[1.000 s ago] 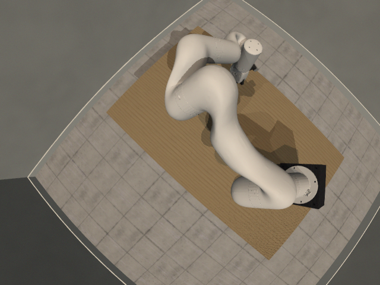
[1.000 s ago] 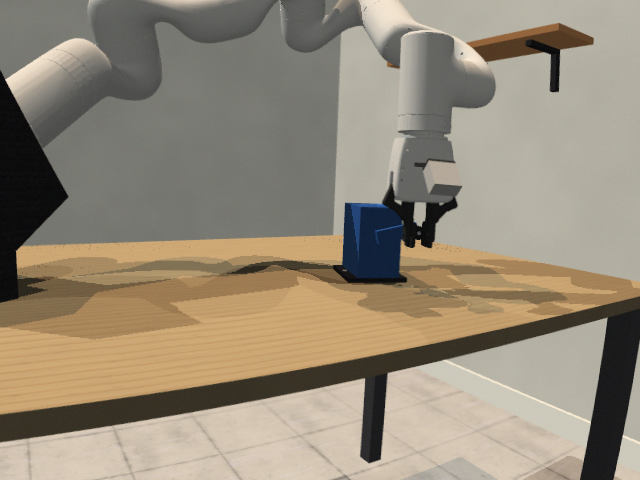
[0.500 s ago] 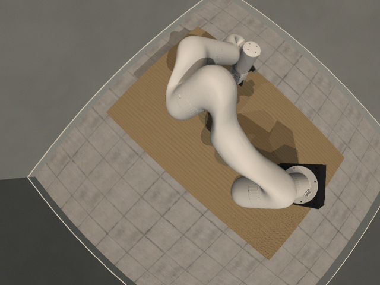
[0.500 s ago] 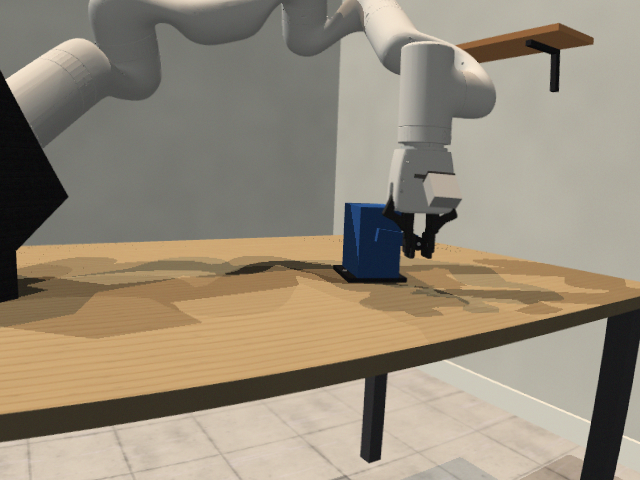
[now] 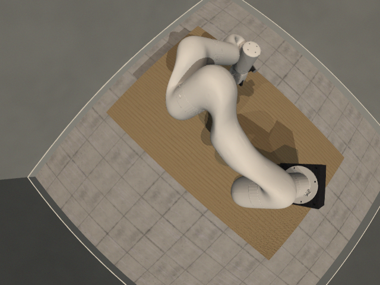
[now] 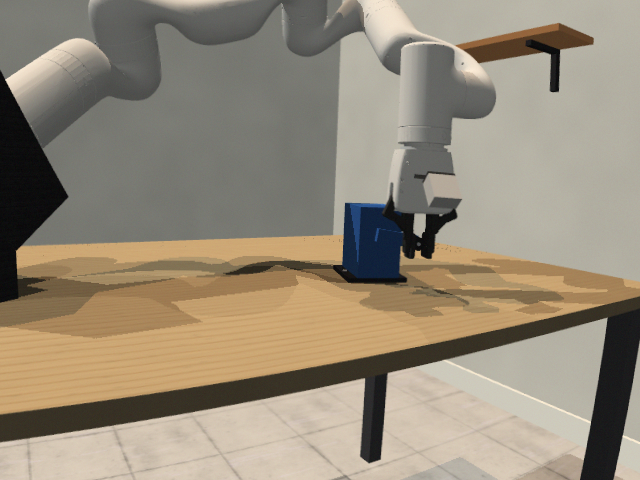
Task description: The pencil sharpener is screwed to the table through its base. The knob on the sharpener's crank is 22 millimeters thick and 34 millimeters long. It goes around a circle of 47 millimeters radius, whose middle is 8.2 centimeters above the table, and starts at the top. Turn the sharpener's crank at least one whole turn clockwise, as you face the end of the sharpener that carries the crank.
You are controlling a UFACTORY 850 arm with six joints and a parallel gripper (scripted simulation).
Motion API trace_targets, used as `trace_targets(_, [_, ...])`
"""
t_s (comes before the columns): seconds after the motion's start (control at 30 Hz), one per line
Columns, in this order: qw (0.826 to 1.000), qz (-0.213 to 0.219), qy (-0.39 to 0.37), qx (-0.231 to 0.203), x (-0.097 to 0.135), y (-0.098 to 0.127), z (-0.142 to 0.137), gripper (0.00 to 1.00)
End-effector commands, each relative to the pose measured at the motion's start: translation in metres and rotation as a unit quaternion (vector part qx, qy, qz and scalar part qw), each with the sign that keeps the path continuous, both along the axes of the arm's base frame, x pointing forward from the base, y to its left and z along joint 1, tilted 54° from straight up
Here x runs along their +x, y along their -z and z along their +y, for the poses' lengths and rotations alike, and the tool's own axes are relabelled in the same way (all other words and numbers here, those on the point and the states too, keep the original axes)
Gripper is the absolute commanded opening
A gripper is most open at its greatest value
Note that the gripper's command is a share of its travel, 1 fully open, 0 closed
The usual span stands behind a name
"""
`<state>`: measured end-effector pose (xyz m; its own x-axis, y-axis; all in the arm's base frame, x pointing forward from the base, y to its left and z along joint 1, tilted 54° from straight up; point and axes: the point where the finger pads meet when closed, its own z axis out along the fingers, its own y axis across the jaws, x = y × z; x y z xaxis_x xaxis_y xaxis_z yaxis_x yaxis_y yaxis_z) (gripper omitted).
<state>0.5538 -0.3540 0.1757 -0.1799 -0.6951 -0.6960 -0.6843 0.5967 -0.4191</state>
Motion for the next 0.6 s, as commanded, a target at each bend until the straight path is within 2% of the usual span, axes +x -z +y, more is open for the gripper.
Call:
trace_targets(0.0, [1.0, 0.0, 0.0, 0.0, 0.0, -0.001, -0.001, 0.0])
trace_targets(0.57, [1.0, 0.0, 0.0, 0.0, 0.007, 0.01, 0.008, 0.0])
